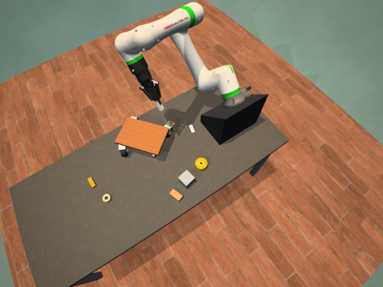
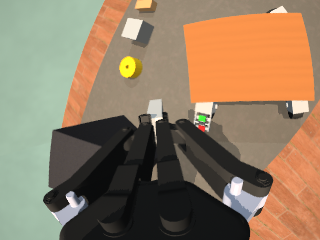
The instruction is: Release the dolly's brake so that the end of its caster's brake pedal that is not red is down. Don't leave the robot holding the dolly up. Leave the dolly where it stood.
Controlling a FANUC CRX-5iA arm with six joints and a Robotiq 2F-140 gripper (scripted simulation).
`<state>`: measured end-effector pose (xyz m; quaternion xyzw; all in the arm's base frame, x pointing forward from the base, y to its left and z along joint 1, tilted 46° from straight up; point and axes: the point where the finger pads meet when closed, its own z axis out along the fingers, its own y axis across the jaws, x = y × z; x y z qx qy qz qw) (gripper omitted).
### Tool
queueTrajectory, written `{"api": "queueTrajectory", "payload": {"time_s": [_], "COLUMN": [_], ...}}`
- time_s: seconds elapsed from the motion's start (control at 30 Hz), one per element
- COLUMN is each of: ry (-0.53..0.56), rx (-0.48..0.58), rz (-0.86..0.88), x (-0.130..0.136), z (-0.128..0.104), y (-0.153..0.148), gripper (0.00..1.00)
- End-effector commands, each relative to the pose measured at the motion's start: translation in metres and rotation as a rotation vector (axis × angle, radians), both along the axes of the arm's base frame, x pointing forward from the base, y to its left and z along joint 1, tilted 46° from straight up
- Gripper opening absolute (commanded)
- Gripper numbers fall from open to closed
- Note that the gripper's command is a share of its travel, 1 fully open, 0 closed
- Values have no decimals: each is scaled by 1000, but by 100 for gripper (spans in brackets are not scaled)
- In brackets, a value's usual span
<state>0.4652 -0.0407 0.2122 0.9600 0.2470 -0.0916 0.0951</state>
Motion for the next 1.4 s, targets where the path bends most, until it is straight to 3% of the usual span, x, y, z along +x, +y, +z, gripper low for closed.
{"api": "queueTrajectory", "payload": {"time_s": [0.0,0.37,0.5,0.73,0.97,1.37], "ry": [51,364,408,612,670,635], "rx": [-58,-217,-233,-290,-302,-320], "rz": [203,799,871,1169,1246,1184], "x": [-10,-39,-41,-50,-52,-52], "z": [-17,-53,-56,-67,-69,-70], "y": [-12,-54,-58,-74,-78,-79], "gripper": [0,0,0,0,0,0]}}
